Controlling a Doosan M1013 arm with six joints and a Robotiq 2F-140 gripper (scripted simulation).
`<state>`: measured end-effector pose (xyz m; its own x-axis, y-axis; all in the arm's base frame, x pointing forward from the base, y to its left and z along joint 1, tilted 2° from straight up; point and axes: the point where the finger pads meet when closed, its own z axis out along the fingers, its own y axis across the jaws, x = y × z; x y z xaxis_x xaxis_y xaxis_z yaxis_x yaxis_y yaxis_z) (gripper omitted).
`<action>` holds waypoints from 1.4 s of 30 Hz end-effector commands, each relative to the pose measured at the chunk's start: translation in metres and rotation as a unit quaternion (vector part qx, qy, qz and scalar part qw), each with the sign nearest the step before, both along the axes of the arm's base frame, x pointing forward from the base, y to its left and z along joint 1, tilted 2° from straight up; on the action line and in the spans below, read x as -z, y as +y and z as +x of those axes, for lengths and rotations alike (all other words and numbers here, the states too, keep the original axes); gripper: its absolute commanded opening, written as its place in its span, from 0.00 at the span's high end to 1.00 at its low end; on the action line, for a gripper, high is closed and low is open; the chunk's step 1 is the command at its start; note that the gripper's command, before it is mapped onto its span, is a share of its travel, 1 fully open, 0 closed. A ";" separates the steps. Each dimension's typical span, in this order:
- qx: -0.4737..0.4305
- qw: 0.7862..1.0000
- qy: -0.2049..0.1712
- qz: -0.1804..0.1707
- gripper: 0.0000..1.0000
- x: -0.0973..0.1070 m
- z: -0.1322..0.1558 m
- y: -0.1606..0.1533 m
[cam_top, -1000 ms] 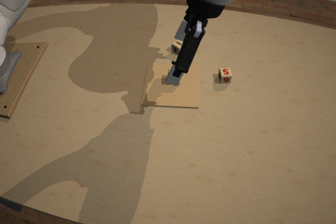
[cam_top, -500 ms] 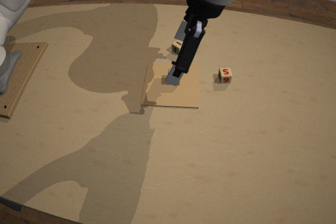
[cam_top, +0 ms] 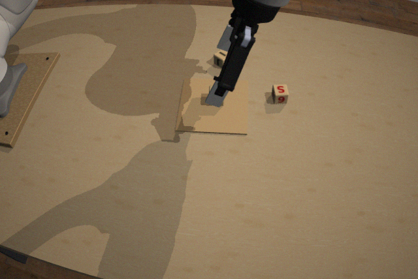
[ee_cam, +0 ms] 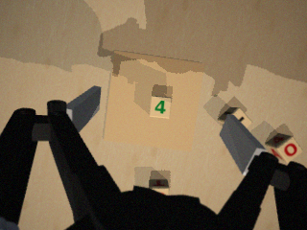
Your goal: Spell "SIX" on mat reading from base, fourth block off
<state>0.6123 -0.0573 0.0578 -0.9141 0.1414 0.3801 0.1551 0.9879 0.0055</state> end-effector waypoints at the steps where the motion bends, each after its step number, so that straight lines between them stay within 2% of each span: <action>1: -0.001 1.000 0.000 0.002 0.00 0.002 -0.001 0.000; 13: -0.001 1.000 -0.002 0.000 0.00 -0.001 0.000 0.000; 14: -0.004 1.000 -0.013 0.000 0.00 -0.005 0.000 0.000; 17: -0.025 0.996 -0.088 -0.005 0.00 -0.033 -0.002 0.000; 23: -0.050 0.984 -0.172 -0.014 0.00 -0.066 -0.005 -0.001; 42: -0.043 0.984 -0.173 -0.016 0.00 -0.067 -0.005 -0.001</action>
<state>0.6078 -0.0577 0.1250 -0.9977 0.0522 0.0424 0.0527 0.9986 0.0099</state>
